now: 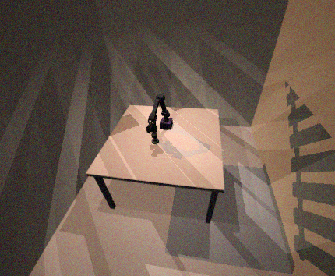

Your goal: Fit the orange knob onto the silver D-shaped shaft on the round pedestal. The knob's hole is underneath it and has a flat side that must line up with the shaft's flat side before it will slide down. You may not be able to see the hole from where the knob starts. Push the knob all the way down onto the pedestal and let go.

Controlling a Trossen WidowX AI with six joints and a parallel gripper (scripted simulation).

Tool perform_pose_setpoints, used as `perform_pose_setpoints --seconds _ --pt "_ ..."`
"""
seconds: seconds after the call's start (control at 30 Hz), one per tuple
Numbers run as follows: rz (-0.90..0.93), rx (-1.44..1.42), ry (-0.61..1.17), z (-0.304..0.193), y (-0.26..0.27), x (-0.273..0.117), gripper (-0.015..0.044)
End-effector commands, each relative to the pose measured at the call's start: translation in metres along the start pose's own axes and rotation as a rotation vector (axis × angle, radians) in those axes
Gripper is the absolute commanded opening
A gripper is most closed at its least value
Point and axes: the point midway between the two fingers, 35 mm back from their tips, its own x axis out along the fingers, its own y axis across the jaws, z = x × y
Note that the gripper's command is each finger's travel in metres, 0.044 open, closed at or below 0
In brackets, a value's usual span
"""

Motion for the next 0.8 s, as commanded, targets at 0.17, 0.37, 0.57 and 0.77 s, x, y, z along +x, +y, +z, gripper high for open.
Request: perform_pose_setpoints --seconds 0.17,0.37,0.57,0.77 --pt "0.003 0.004 -0.001 0.001 0.001 0.001 0.0" --pt "0.003 0.004 -0.001 0.0 0.0 0.007 0.0" --pt "0.003 0.004 -0.001 0.0 0.0 0.012 0.0" --pt "-0.001 -0.001 0.001 0.0 -0.001 0.015 0.0"
